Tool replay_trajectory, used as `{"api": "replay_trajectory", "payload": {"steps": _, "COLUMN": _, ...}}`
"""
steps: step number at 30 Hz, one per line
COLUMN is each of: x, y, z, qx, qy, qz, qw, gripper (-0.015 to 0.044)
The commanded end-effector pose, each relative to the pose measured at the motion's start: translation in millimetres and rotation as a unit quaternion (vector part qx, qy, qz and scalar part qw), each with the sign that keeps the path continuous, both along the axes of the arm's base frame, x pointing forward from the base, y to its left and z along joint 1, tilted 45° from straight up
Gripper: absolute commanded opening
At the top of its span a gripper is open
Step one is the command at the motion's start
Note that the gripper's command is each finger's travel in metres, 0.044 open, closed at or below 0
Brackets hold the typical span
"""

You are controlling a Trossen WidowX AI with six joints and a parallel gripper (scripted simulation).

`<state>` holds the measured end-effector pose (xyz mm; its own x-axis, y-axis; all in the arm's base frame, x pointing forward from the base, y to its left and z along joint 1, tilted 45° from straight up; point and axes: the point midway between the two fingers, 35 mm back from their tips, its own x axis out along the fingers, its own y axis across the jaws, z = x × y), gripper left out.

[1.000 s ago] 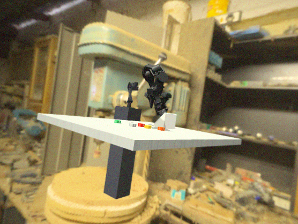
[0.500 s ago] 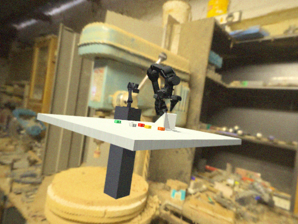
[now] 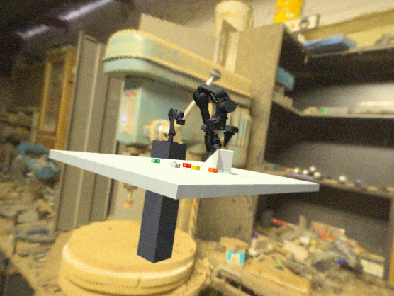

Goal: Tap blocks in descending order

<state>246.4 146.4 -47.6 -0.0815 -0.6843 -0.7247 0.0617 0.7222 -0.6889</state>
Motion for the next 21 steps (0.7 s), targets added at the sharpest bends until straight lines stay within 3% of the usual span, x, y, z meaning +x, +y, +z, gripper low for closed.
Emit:
{"api": "replay_trajectory", "payload": {"steps": 1, "x": 33.4, "y": -15.6, "z": 15.9, "qx": 0.017, "qy": -0.011, "qz": -0.012, "qw": 1.0, "gripper": 0.04}}
{"api": "replay_trajectory", "payload": {"steps": 9, "x": 112.3, "y": -93.4, "z": 78.4, "qx": -0.006, "qy": -0.008, "qz": -0.003, "qw": 1.0, "gripper": 0.04}}
{"api": "replay_trajectory", "payload": {"steps": 21, "x": 118.8, "y": -104.3, "z": 86.2, "qx": -0.011, "qy": -0.006, "qz": -0.002, "qw": 1.0, "gripper": 0.04}}
